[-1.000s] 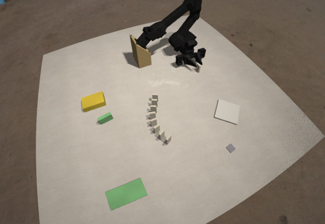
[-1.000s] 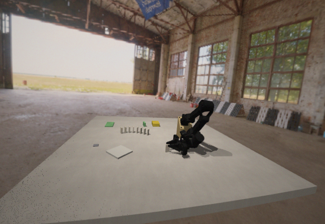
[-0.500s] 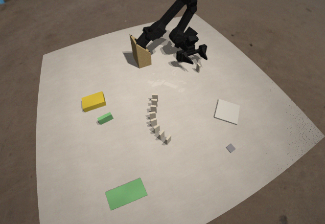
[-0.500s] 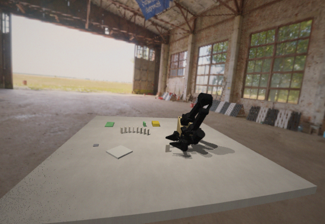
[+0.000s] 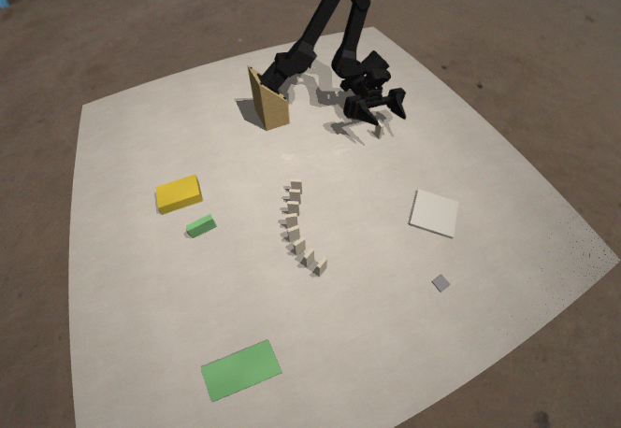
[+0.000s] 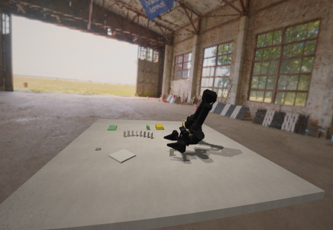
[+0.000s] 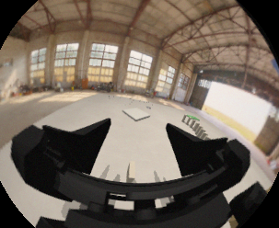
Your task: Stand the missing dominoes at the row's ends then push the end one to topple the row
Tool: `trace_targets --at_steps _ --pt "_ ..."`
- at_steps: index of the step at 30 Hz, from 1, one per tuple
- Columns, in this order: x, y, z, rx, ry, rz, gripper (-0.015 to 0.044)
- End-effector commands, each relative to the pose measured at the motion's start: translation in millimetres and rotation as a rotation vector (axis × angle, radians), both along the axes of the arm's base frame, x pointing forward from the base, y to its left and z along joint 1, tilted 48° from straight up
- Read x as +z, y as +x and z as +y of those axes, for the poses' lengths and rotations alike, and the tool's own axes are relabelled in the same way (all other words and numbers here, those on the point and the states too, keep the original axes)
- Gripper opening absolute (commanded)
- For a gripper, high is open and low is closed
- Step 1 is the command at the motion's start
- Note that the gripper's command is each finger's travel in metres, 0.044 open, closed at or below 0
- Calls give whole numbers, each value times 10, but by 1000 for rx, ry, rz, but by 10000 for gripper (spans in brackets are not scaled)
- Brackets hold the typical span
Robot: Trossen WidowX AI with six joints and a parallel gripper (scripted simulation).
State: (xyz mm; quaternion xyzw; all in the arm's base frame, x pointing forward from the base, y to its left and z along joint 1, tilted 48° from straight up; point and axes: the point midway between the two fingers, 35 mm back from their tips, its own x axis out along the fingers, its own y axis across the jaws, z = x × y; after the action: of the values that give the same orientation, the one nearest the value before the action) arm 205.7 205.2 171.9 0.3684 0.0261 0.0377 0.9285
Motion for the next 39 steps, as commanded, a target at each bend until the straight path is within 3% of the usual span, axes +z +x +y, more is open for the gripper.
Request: trace_targets --at_steps 1,7,12,19,25,39 --pt "23 296 -15 15 -32 46 440" --pt "-53 599 126 110 -9 188 440" --pt "-263 748 181 230 103 498 440" --pt "-347 465 -50 226 502 1167 440" --pt "-57 231 -160 165 815 1472 440" --pt "282 -109 -289 24 1113 1785 440"
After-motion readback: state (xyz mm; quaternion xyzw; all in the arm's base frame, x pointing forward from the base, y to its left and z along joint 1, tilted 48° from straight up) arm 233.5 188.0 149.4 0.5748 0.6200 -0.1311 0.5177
